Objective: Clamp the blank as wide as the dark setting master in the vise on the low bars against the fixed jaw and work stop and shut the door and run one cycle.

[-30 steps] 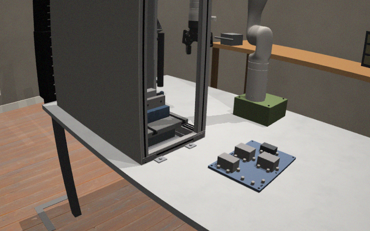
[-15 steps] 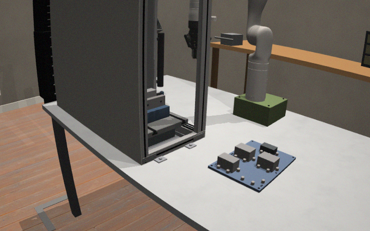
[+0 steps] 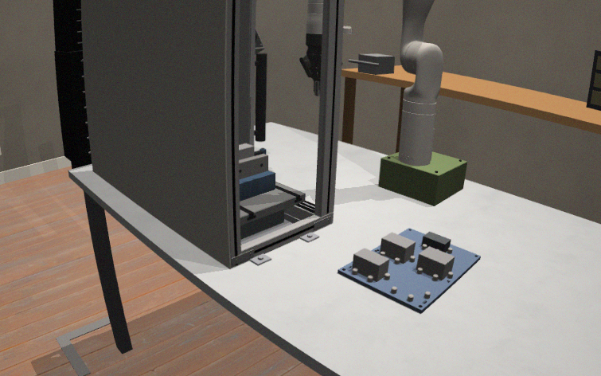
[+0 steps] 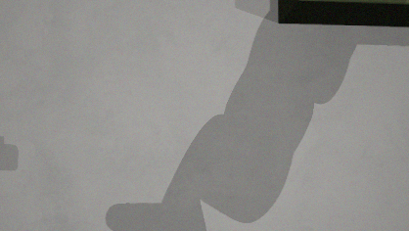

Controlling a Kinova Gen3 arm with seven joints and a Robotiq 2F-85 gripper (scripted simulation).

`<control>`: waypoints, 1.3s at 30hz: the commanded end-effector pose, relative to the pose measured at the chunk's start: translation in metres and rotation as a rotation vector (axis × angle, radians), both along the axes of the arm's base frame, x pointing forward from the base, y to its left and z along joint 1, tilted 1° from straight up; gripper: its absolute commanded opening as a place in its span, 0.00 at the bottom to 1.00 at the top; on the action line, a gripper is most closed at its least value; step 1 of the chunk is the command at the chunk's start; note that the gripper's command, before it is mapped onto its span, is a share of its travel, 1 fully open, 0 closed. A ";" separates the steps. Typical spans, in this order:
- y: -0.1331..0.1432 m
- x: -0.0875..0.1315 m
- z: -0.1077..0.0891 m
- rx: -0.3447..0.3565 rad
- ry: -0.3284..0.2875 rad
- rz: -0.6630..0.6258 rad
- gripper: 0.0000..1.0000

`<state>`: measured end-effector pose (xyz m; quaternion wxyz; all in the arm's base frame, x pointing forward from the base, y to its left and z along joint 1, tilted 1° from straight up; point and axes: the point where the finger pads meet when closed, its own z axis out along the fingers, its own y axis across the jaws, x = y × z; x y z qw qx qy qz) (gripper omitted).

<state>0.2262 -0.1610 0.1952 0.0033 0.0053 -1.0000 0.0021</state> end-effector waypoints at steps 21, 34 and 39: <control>-0.025 0.002 0.052 -0.262 -0.031 0.052 0.10; -0.042 0.004 0.088 -0.442 -0.052 0.087 0.10; -0.050 0.006 0.105 -0.524 -0.063 0.106 0.10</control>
